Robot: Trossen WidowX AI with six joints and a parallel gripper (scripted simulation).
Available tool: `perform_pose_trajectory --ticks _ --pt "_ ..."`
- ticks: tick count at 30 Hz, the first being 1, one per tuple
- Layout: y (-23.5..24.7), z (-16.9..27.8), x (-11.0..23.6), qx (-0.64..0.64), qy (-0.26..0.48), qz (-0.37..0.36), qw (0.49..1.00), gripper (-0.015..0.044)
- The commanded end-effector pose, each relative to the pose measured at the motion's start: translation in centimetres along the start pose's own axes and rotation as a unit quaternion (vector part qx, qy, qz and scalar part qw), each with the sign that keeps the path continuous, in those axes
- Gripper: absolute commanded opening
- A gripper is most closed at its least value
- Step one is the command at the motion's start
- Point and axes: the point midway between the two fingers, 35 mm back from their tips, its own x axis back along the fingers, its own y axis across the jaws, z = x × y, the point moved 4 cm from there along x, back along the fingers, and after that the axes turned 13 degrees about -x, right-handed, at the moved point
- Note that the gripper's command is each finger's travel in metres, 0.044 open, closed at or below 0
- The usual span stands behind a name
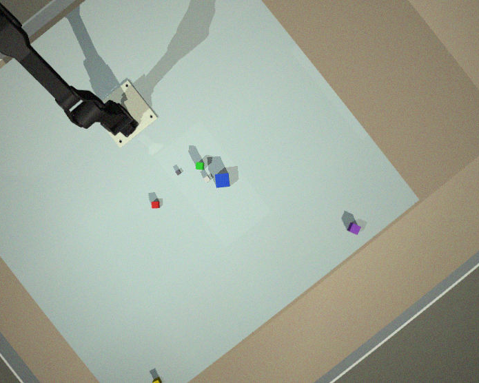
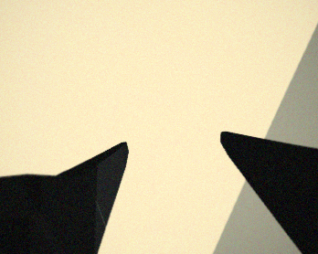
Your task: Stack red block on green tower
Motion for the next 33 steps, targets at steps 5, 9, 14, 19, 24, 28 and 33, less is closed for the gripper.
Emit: perform_pose_trajectory --ticks 5,9,14,19,24,28,33 --pt "2.7 -1.2 0.7 -0.006 -0.02 -0.054 0.998 0.044" --pt "5.7 -2.7 1.3 0.011 -0.045 -0.102 0.994 0.044" --pt "9.5 -4.5 2.5 0.036 -0.081 -0.159 0.983 0.044" --pt "13.1 -6.3 4.3 0.057 -0.121 -0.213 0.968 0.044" --pt "16.0 -7.8 6.7 0.071 -0.156 -0.267 0.948 0.044" --pt "18.1 -9.1 8.4 0.081 -0.188 -0.297 0.933 0.044" --pt "20.5 -10.1 11.3 0.086 -0.204 -0.348 0.911 0.044"
